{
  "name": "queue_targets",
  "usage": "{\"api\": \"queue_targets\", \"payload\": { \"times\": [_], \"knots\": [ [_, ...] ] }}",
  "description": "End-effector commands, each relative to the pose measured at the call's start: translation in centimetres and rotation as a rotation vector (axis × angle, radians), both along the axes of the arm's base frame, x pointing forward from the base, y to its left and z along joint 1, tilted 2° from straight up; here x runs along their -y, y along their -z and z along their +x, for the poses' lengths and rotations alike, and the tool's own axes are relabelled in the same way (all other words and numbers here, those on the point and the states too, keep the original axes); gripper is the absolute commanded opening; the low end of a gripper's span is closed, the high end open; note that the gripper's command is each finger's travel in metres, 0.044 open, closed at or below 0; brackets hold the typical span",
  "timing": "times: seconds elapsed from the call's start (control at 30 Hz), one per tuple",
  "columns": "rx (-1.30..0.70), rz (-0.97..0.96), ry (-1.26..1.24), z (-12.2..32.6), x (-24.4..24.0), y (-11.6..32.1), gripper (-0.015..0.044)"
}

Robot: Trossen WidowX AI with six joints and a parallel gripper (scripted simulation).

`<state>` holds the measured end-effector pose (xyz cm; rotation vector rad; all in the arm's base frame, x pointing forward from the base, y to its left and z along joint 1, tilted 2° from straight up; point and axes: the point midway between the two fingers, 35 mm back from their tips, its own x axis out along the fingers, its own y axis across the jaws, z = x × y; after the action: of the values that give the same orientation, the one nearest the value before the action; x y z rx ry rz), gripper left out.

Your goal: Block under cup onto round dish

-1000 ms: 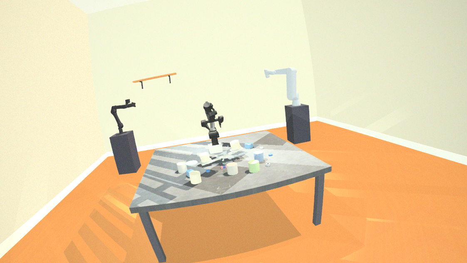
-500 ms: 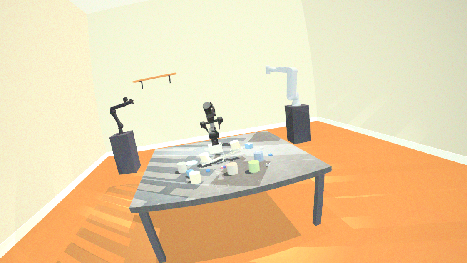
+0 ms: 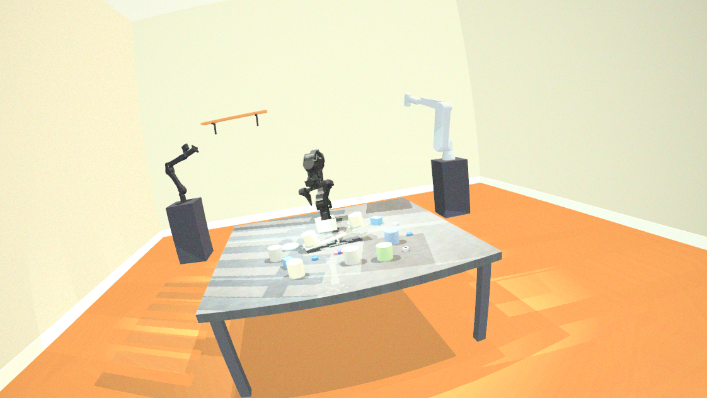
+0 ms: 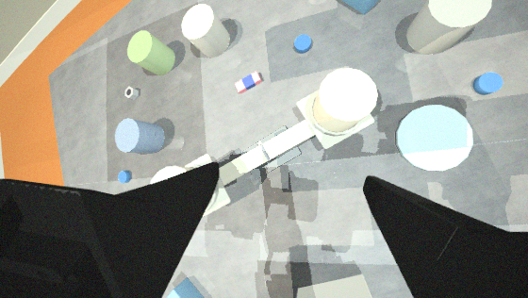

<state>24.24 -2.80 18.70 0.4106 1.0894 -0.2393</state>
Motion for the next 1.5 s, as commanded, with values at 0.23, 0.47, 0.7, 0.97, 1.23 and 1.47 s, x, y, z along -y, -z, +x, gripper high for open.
{"api": "queue_targets", "payload": {
  "times": [0.23,0.47,0.7,0.97,1.23,1.47],
  "knots": [
    [-0.153,0.091,0.324,3.5,2.6,1.8,0.044],
    [-0.248,0.133,0.535,5.5,4.4,3.8,0.044],
    [-0.336,0.158,0.75,7.3,6.3,6.4,0.044],
    [-0.401,0.167,0.918,8.4,7.7,8.7,0.044],
    [-0.401,0.167,0.918,8.4,7.8,10.1,0.044],
    [-0.401,0.167,0.918,8.5,7.9,10.6,0.044]
  ]
}}
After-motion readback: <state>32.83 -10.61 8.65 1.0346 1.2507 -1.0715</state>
